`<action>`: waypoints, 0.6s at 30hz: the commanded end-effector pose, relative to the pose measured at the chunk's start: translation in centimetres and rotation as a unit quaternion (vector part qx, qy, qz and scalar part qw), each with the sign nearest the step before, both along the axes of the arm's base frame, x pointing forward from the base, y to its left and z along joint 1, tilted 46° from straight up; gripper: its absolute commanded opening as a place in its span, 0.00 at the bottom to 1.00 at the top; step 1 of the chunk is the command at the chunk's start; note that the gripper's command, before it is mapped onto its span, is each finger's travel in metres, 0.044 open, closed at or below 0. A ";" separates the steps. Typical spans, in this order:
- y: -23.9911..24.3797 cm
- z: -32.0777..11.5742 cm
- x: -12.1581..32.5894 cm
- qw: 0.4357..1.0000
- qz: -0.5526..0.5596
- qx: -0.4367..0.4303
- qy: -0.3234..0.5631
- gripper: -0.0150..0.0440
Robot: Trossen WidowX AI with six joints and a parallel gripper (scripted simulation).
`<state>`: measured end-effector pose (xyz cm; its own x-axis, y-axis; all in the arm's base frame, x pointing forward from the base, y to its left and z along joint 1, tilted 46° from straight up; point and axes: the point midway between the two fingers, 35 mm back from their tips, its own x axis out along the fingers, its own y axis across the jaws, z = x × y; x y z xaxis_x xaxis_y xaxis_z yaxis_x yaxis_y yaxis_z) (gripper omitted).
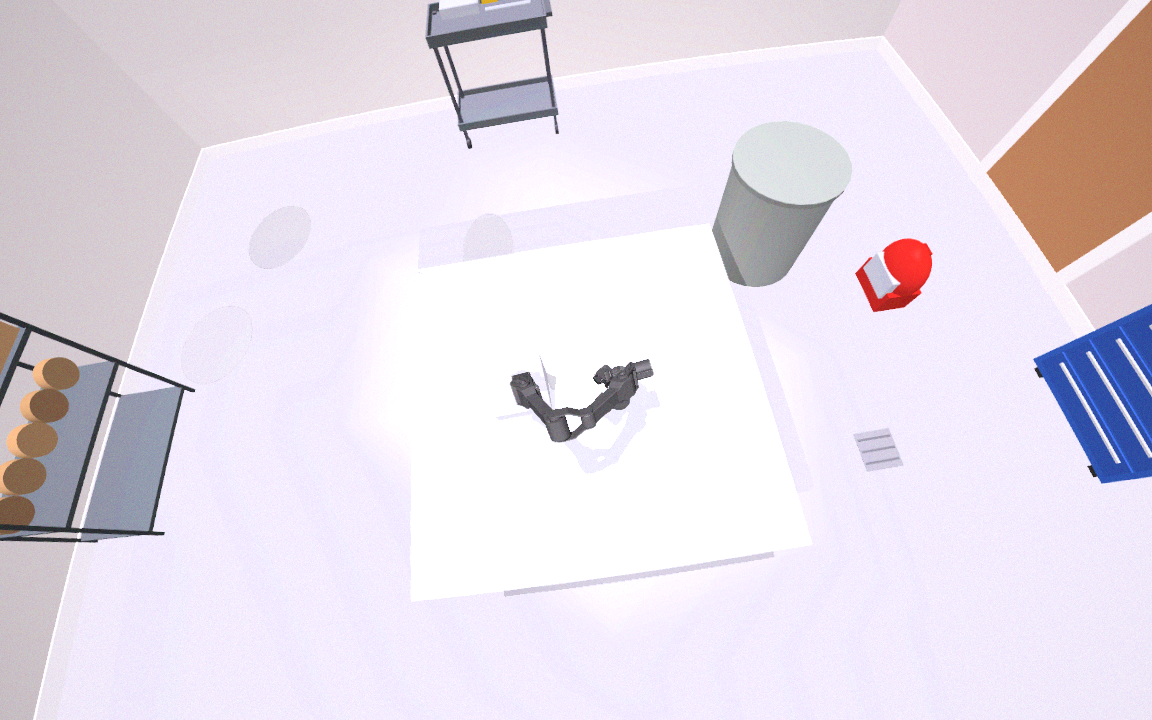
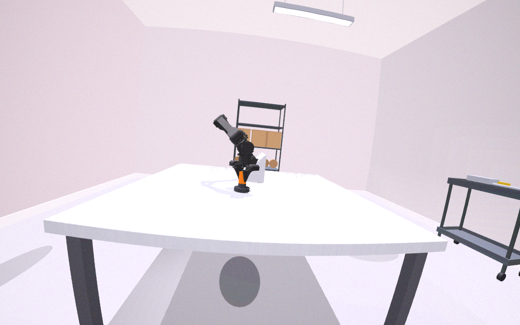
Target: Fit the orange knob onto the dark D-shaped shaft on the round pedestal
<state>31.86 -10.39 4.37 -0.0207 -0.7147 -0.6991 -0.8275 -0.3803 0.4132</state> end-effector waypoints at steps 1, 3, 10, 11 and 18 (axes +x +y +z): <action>0.0 0.0 0.0 1.000 0.000 0.000 0.000 0.65; 0.0 0.0 0.0 1.000 0.000 0.000 0.000 0.74; 0.0 0.0 0.0 1.000 0.000 0.000 0.000 1.00; 0.0 0.0 0.0 1.000 0.000 0.000 0.000 1.00; 4.1 3.7 0.6 1.000 0.001 0.004 0.000 1.00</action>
<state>31.73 -8.85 5.89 -0.0458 -0.7138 -0.6988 -0.8226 -0.3700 0.4318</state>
